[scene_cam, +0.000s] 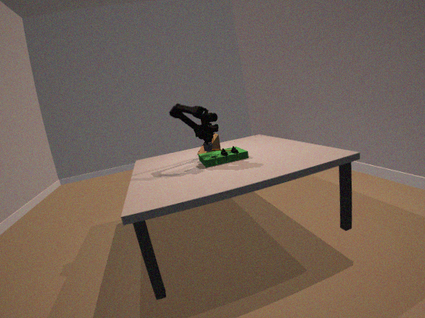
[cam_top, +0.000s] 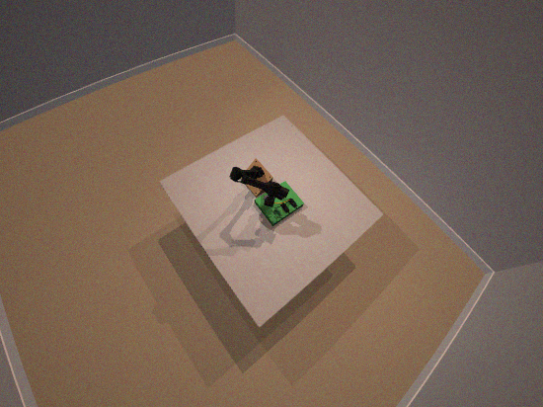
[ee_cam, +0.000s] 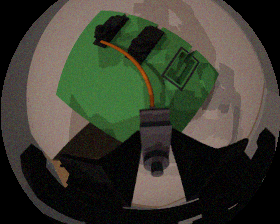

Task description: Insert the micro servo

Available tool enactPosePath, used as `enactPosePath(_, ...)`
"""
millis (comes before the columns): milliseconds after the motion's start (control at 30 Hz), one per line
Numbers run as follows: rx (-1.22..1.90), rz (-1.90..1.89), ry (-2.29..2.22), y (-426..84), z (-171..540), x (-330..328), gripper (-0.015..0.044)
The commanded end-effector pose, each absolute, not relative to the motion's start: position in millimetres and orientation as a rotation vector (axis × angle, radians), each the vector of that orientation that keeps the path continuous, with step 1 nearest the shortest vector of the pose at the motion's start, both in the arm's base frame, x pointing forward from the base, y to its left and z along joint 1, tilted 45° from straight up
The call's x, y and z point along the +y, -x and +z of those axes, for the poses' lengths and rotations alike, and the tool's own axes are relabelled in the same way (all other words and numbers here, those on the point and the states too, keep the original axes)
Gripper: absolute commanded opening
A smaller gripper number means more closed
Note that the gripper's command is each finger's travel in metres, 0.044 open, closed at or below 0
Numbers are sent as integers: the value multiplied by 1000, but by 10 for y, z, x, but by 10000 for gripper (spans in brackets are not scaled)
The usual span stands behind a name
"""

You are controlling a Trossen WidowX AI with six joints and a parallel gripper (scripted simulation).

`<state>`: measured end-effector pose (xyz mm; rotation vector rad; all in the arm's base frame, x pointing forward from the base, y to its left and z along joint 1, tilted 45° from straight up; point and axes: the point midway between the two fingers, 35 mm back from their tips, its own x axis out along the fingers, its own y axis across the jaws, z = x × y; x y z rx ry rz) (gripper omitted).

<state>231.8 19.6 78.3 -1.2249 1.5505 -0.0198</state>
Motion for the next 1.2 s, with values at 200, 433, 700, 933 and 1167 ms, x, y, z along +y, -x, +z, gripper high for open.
enactPosePath(200,1467,-280,951,-2320,800,194,0)
enactPosePath(433,1396,-447,755,-2321,800,194,0)
enactPosePath(700,1380,-482,713,-2327,801,195,0)
enactPosePath(933,1379,-482,713,-2533,811,232,0)
enactPosePath(1167,1377,-482,712,-2813,826,282,0)
